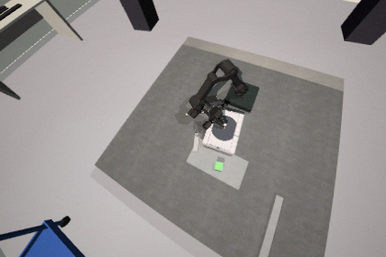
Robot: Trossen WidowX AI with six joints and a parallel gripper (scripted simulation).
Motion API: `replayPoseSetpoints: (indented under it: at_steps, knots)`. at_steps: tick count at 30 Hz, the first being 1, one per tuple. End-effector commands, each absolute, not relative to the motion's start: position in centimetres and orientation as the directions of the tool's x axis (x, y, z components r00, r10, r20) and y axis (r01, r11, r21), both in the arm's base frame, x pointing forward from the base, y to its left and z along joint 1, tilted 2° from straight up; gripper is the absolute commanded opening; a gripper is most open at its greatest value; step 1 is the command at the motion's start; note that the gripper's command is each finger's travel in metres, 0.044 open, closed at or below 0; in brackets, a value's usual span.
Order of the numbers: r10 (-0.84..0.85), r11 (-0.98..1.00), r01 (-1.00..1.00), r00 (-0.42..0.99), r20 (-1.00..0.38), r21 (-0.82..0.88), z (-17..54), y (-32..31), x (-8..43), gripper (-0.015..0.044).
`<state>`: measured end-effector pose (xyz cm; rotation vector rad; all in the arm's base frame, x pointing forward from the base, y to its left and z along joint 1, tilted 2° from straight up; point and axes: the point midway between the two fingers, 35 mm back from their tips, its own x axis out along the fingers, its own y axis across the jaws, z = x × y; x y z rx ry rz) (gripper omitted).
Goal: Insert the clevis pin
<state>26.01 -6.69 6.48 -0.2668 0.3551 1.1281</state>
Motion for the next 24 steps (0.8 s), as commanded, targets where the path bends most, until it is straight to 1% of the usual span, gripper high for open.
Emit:
replayPoseSetpoints:
  at_steps: [1, 24]
  knots:
    - [0.829, 0.408, -0.912, 0.384, -0.406, -0.028, 6.46, -6.71, 26.28, 0.0000]
    - [0.829, 0.408, -0.912, 0.384, -0.406, -0.029, 6.51, -6.81, 27.27, 0.0000]
